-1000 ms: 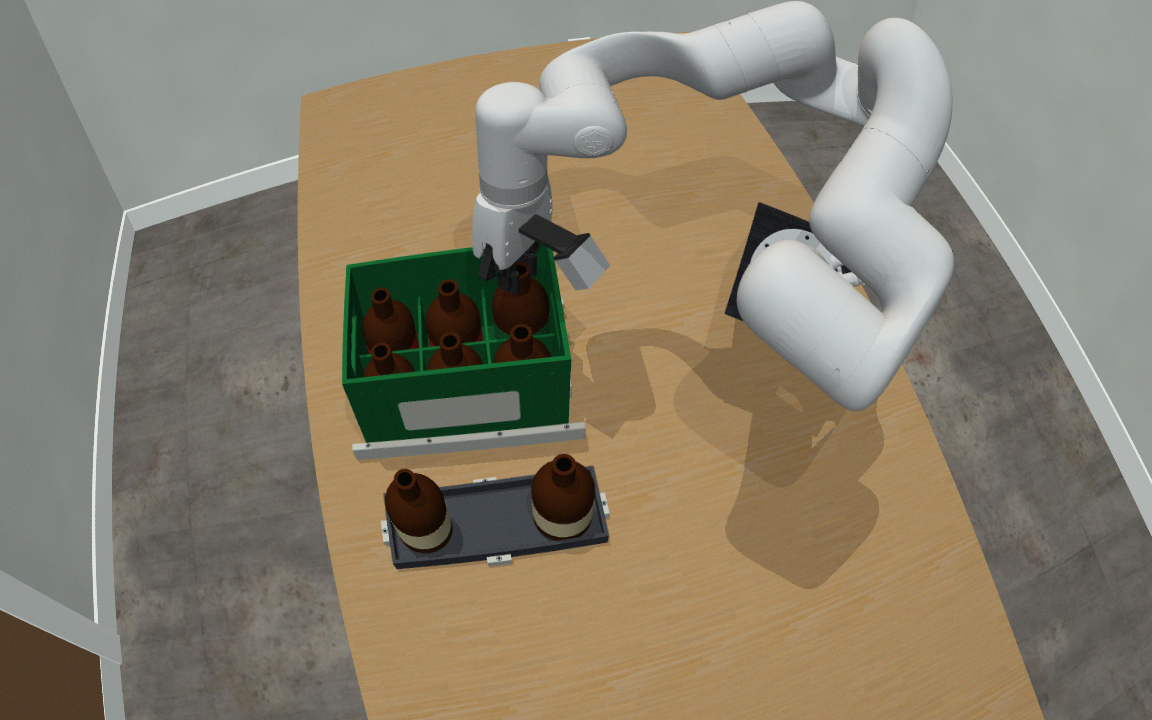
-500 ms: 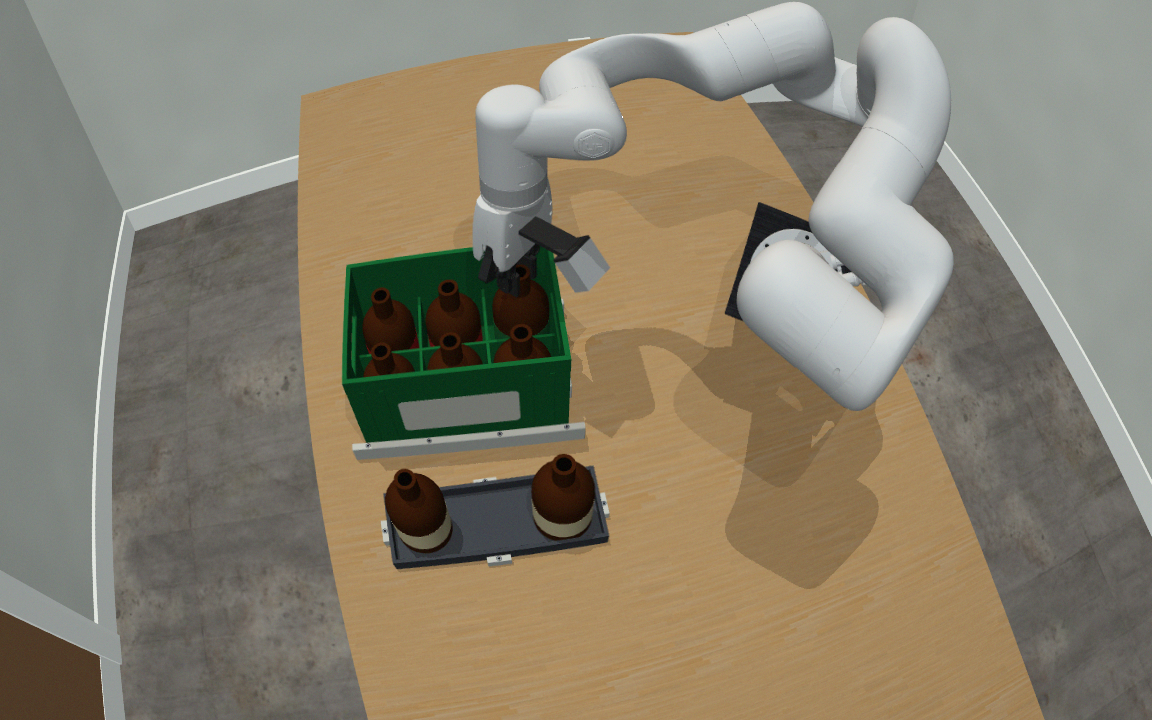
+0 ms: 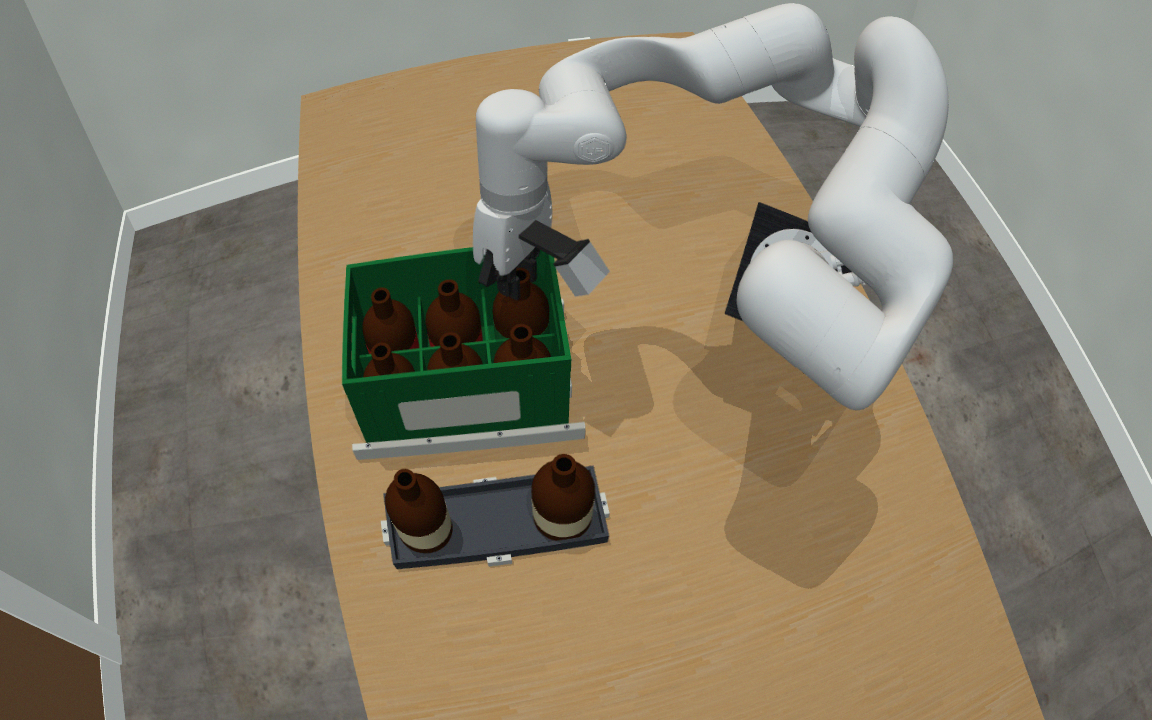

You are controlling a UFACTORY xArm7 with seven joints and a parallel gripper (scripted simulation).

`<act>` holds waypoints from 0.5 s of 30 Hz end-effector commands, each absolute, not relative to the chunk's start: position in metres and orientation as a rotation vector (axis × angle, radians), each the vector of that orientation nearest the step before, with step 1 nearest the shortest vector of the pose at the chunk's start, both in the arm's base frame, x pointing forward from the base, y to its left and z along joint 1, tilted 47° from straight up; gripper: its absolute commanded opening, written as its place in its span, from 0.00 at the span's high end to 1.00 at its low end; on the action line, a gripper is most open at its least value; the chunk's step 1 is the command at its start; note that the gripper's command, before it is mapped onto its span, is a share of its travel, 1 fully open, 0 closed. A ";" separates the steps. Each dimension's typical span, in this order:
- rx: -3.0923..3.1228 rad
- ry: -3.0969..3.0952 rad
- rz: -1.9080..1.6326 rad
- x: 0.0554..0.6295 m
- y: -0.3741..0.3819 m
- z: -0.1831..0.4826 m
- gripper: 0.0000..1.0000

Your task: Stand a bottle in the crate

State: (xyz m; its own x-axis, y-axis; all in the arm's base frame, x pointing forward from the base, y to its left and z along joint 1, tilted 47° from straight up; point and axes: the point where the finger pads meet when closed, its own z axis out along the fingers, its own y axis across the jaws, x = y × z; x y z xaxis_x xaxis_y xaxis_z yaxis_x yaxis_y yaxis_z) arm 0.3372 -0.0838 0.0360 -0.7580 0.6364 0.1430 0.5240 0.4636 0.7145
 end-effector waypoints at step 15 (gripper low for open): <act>1.024 2.559 1.170 0.340 -0.082 0.032 1.00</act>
